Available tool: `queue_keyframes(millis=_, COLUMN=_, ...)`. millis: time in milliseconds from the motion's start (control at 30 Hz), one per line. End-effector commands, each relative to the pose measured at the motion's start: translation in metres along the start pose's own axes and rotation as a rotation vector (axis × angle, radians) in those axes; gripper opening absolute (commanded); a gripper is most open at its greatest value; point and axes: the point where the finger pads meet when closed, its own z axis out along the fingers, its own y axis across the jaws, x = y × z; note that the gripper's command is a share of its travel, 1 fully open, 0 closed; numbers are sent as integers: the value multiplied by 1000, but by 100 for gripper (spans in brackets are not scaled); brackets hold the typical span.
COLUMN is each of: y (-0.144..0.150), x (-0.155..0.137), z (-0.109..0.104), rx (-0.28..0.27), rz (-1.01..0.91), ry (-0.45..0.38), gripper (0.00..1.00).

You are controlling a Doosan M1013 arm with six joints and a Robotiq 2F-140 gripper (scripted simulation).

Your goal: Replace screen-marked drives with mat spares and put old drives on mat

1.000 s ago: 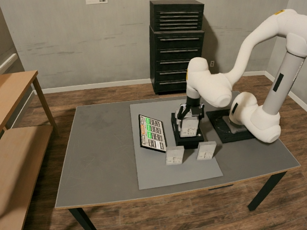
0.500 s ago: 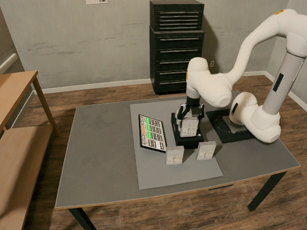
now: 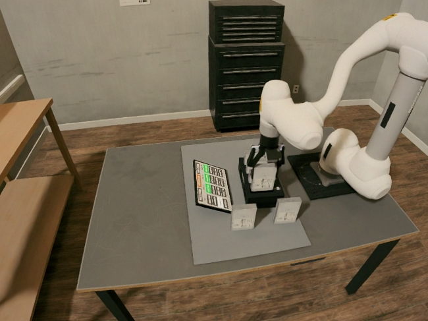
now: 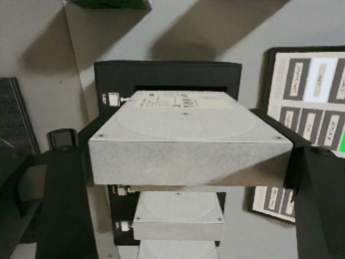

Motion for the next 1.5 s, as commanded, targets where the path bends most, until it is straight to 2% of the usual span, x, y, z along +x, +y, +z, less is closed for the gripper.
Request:
queue_keyframes(millis=0, y=0, x=0, z=-1, rx=-1, rz=0, ry=1, gripper=10)
queue_keyframes(millis=1467, y=0, x=0, z=10, rx=-1, rz=0, ry=1, gripper=10)
